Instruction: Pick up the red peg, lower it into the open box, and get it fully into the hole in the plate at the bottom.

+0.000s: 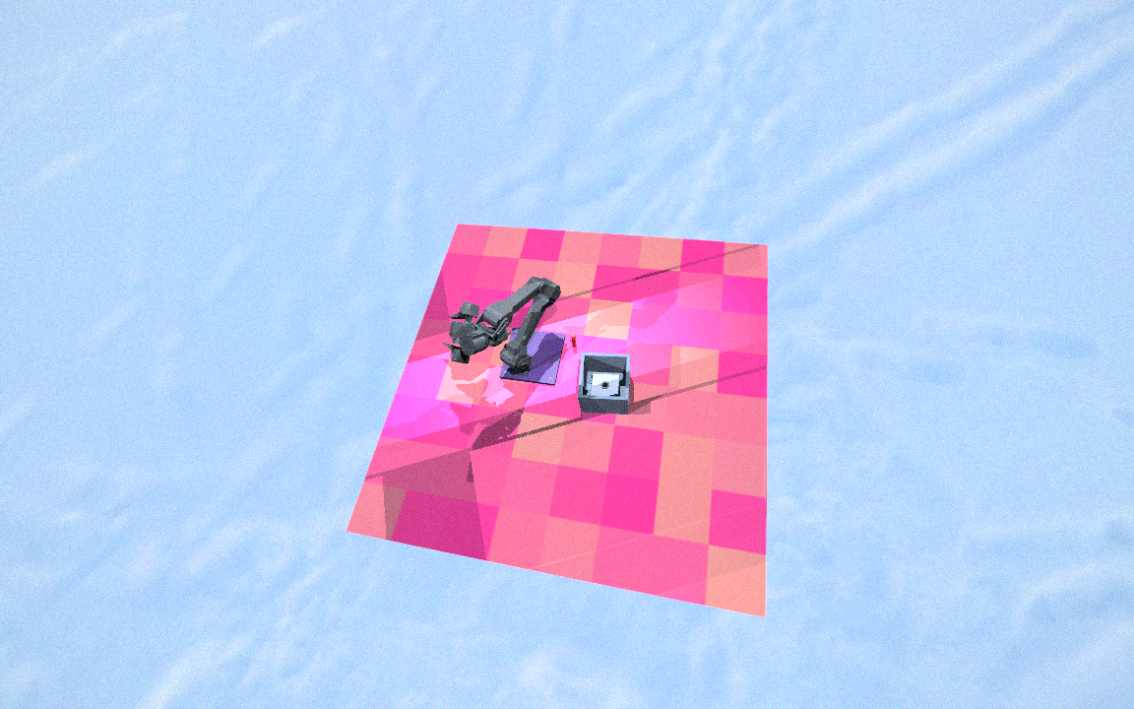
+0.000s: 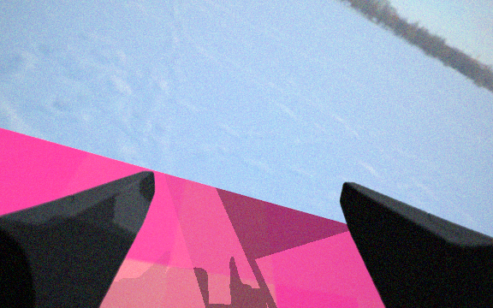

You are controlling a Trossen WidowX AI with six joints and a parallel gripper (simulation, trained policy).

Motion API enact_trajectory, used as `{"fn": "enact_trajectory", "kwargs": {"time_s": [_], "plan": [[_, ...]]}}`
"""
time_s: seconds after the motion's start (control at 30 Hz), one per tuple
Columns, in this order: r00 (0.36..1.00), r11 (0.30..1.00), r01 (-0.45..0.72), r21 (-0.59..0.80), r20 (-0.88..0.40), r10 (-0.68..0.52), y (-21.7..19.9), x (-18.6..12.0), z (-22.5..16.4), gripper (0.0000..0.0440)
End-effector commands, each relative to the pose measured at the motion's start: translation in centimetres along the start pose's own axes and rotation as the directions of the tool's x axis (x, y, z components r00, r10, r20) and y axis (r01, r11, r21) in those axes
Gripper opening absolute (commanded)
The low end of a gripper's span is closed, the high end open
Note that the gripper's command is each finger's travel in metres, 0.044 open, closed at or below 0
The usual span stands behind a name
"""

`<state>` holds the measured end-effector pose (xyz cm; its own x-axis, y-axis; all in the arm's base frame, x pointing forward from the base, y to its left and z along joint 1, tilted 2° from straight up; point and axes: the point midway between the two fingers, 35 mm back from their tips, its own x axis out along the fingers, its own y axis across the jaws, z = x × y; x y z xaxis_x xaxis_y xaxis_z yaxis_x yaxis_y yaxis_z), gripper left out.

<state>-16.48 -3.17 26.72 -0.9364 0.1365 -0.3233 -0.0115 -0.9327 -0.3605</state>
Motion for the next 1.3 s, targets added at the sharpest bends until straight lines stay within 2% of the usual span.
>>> {"fn": "enact_trajectory", "kwargs": {"time_s": [0.0, 0.03, 0.3, 0.6, 0.9, 1.27], "plan": [[1.000, 1.000, -0.014, 0.015, 0.006, 0.014, 0.2, -0.1, 0.3, 0.0425], [0.999, 0.999, -0.034, 0.031, 0.013, 0.034, 0.4, -0.3, 0.7, 0.0440], [0.963, 0.949, -0.269, 0.162, 0.063, 0.262, 3.3, -2.5, 3.7, 0.0440], [0.848, 0.808, -0.528, 0.262, 0.102, 0.521, 6.5, -6.1, 6.5, 0.0440], [0.657, 0.594, -0.733, 0.333, 0.119, 0.745, 8.9, -10.9, 8.6, 0.0440], [0.344, 0.281, -0.873, 0.398, 0.096, 0.934, 10.6, -17.8, 10.2, 0.0440]]}}
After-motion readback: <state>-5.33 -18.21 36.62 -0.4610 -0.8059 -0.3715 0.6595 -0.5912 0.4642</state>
